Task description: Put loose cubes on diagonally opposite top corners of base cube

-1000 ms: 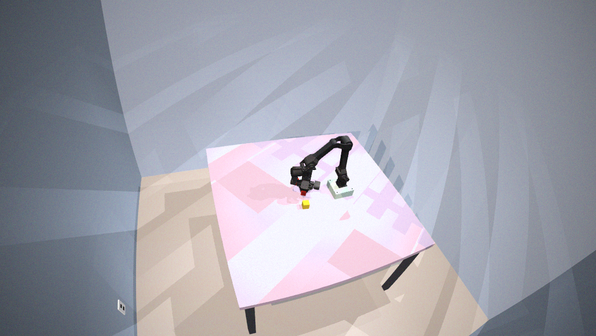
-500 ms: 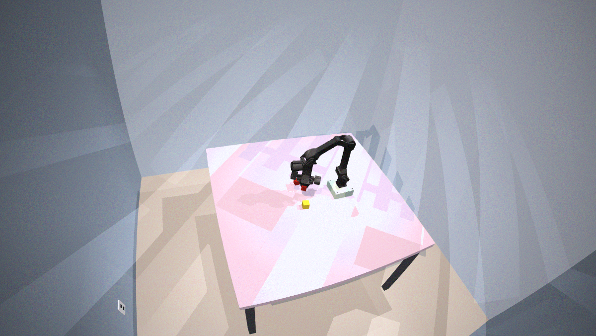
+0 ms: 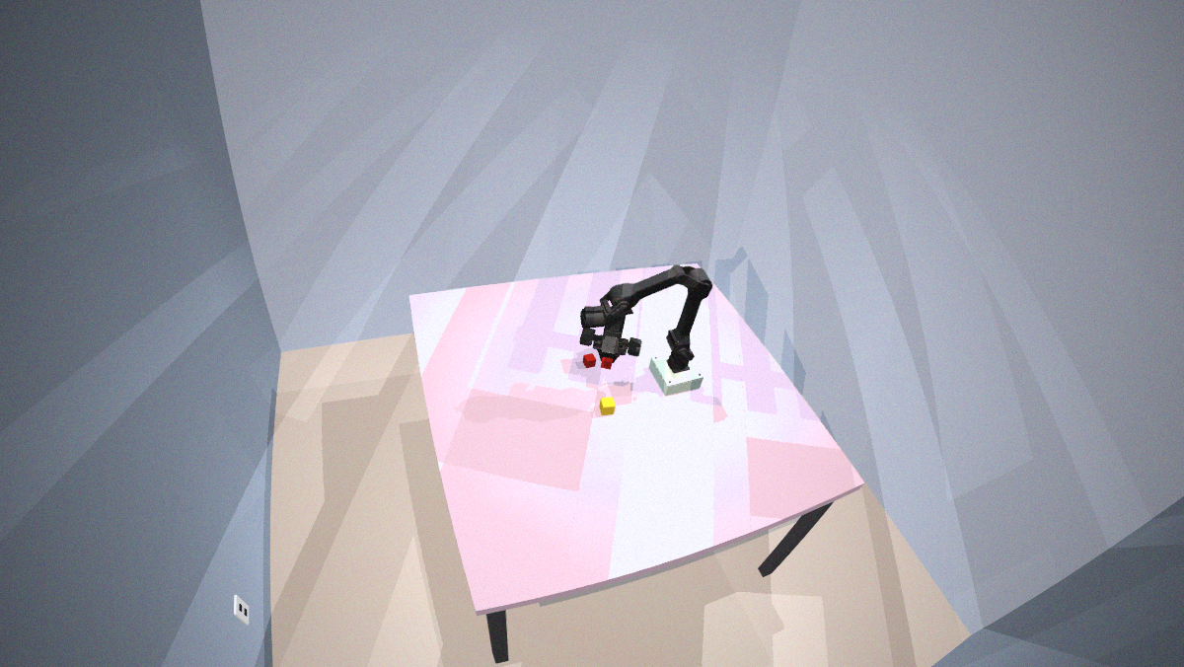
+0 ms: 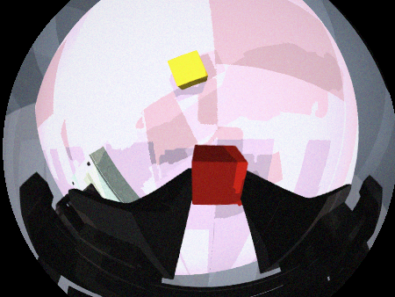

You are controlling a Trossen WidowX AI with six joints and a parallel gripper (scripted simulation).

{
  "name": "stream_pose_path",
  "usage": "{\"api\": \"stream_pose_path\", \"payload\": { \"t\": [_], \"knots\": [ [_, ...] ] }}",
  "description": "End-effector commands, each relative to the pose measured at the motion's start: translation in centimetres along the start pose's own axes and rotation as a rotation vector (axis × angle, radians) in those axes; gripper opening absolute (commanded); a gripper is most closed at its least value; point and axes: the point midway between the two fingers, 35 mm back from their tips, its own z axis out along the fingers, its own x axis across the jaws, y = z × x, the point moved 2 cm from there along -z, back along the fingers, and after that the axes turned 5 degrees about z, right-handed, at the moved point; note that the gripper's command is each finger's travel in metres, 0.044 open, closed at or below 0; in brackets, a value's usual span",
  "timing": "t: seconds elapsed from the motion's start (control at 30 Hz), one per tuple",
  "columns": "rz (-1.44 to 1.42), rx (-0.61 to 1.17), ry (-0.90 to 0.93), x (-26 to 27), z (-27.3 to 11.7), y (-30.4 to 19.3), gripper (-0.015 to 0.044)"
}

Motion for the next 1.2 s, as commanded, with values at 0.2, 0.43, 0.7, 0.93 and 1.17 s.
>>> {"api": "stream_pose_path", "payload": {
  "t": [0.2,0.43,0.7,0.93,1.17],
  "knots": [
    [0.156,-0.004,0.003,0.4,-0.4,0.8,0.0105],
    [0.358,-0.005,0.004,0.7,0.0,1.9,0.0105],
    [0.589,-0.005,0.006,1.2,0.5,3.1,0.0105],
    [0.791,-0.005,0.007,1.7,0.8,4.2,0.0105],
    [0.993,-0.005,0.009,2.2,1.2,5.2,0.0105]
  ]
}}
